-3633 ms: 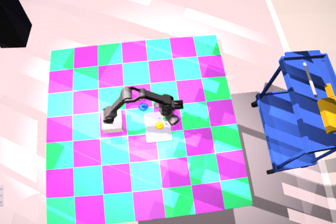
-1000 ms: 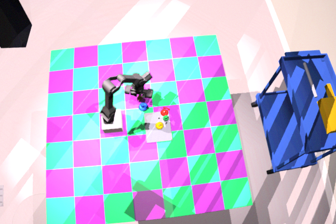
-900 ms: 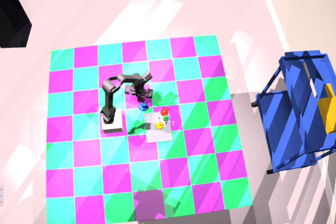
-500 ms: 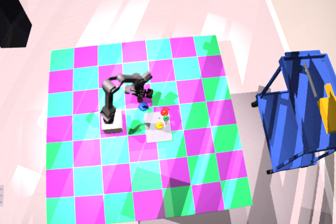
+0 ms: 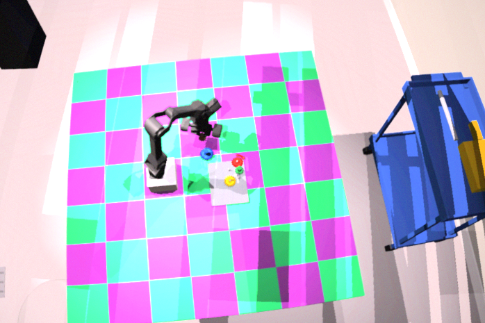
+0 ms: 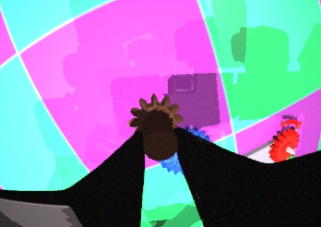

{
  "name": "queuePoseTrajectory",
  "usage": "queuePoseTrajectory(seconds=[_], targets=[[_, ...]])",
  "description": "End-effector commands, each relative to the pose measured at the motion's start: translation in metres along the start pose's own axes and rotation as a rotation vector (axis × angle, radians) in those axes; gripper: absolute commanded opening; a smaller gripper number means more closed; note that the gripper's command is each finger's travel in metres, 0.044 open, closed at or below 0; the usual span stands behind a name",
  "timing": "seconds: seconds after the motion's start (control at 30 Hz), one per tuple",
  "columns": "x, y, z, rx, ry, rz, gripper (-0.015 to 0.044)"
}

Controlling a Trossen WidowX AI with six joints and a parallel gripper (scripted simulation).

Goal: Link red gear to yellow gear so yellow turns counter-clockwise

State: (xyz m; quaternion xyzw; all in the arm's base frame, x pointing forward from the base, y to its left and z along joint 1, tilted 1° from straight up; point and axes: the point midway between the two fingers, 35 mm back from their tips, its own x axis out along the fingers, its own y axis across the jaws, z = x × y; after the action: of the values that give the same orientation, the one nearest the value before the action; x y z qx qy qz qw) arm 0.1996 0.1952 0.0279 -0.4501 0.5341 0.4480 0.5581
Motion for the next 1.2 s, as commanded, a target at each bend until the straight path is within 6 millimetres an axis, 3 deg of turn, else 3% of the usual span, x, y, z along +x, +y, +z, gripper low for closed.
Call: queuePoseTrajectory(seconds=[0.0,1.03,1.17], targets=[[-0.013,-0.002,0.001,-0.003,-0.002,-0.006,0.0000],[-0.103,0.002,-0.006,0.000,-0.008,-0.004,0.0000],[-0.107,0.002,-0.007,0.000,-0.008,-0.004,0.0000]])
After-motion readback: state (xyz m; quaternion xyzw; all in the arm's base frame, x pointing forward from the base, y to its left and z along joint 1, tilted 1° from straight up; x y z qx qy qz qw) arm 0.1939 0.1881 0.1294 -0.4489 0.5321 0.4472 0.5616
